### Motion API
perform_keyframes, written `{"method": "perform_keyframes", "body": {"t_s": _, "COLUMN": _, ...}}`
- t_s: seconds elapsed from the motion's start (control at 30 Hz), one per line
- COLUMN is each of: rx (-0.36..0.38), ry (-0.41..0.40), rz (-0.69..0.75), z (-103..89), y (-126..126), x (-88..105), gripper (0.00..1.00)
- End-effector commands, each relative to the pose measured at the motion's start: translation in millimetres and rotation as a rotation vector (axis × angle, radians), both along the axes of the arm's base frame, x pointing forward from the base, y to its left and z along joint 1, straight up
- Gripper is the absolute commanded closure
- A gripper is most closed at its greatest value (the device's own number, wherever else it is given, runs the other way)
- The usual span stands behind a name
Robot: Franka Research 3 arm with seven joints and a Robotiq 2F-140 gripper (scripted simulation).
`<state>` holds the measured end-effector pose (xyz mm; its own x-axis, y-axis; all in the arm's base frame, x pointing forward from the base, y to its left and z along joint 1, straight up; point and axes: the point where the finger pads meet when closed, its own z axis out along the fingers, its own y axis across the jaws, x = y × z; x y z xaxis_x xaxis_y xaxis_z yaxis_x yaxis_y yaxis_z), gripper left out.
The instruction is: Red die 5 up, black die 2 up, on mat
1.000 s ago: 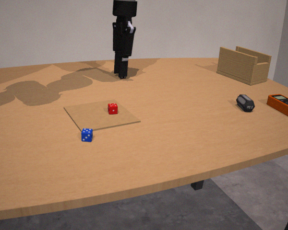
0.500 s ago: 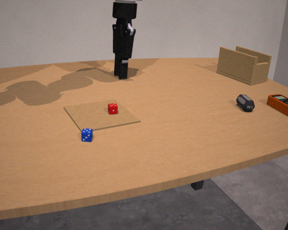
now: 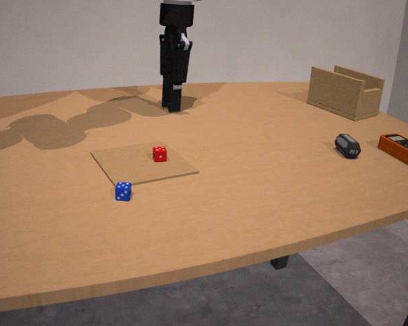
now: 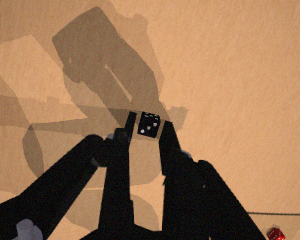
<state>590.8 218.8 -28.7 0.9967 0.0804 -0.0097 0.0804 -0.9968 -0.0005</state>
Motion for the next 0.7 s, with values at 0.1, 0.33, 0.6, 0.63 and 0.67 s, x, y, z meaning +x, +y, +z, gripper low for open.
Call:
{"method": "perform_keyframes", "body": {"t_s": 0.1, "rx": 0.0, "ry": -0.004, "rz": -0.003, "z": 0.2, "y": 0.3, "x": 1.6, "gripper": 0.71}}
{"method": "perform_keyframes", "body": {"t_s": 0.33, "rx": 0.0, "ry": -0.004, "rz": -0.003, "z": 0.2, "y": 0.3, "x": 1.6, "gripper": 0.71}}
{"method": "perform_keyframes", "body": {"t_s": 0.6, "rx": 0.0, "ry": -0.004, "rz": -0.003, "z": 0.2, "y": 0.3, "x": 1.6, "gripper": 0.82}}
{"method": "perform_keyframes", "body": {"t_s": 0.63, "rx": 0.0, "ry": -0.004, "rz": -0.003, "z": 0.2, "y": 0.3, "x": 1.6, "gripper": 0.82}}
{"method": "perform_keyframes", "body": {"t_s": 0.67, "rx": 0.0, "ry": -0.004, "rz": -0.003, "z": 0.2, "y": 0.3, "x": 1.6, "gripper": 0.82}}
